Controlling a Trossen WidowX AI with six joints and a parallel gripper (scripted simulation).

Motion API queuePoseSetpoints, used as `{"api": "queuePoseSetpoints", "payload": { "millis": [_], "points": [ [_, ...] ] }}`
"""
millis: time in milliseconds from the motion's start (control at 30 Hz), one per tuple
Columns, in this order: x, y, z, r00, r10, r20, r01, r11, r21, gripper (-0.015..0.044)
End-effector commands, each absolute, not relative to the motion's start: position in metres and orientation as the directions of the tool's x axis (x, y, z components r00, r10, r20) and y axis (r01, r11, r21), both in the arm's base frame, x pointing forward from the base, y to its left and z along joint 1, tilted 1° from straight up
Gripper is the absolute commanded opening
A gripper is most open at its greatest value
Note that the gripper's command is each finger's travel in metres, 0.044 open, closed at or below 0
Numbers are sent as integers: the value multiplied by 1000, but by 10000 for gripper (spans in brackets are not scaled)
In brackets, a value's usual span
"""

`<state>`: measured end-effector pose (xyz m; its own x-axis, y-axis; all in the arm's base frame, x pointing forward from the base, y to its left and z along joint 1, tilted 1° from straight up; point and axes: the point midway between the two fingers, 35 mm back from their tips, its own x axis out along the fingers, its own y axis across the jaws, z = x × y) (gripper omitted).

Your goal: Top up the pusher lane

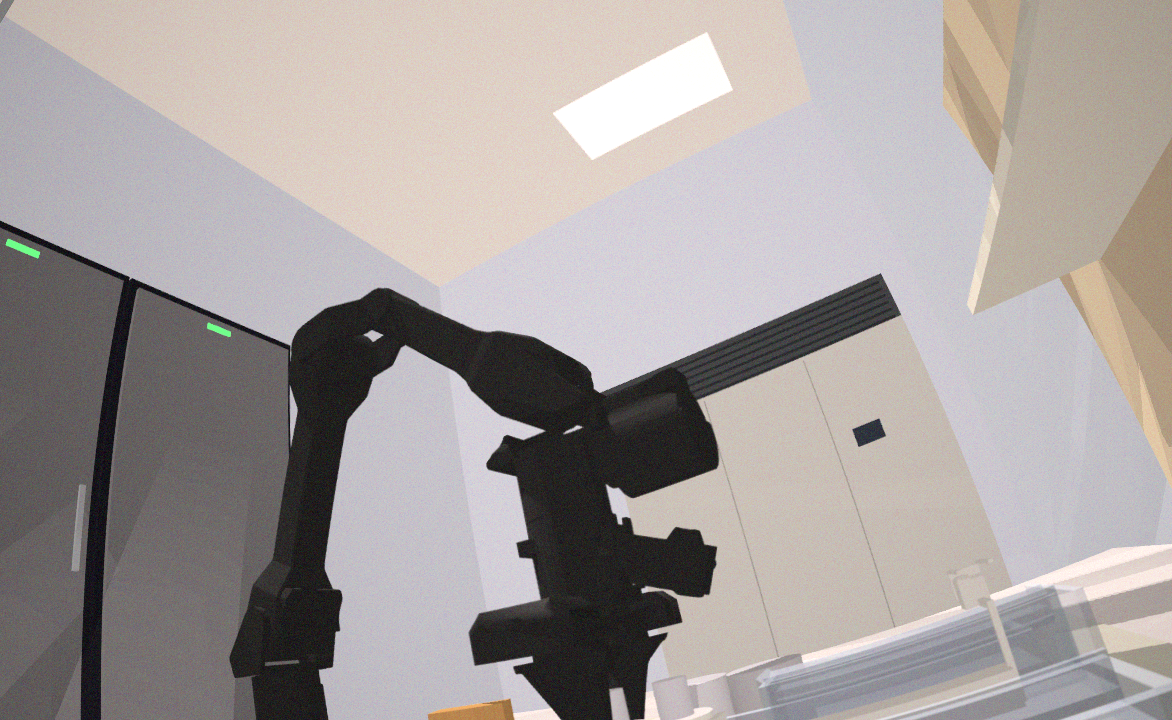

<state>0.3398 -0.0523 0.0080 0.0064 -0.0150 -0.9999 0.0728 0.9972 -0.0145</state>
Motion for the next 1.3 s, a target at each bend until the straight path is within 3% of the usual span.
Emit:
{"api": "queuePoseSetpoints", "payload": {
  "millis": [0,367,767,1267],
  "points": [
    [338,-52,8,11,-19,-1000,75,997,-18,0],
    [338,-52,8,11,-19,-1000,75,997,-18,0],
    [339,-52,8,11,-19,-1000,75,997,-18,299],
    [338,-51,29,11,-19,-1000,75,997,-18,299]
  ]
}}
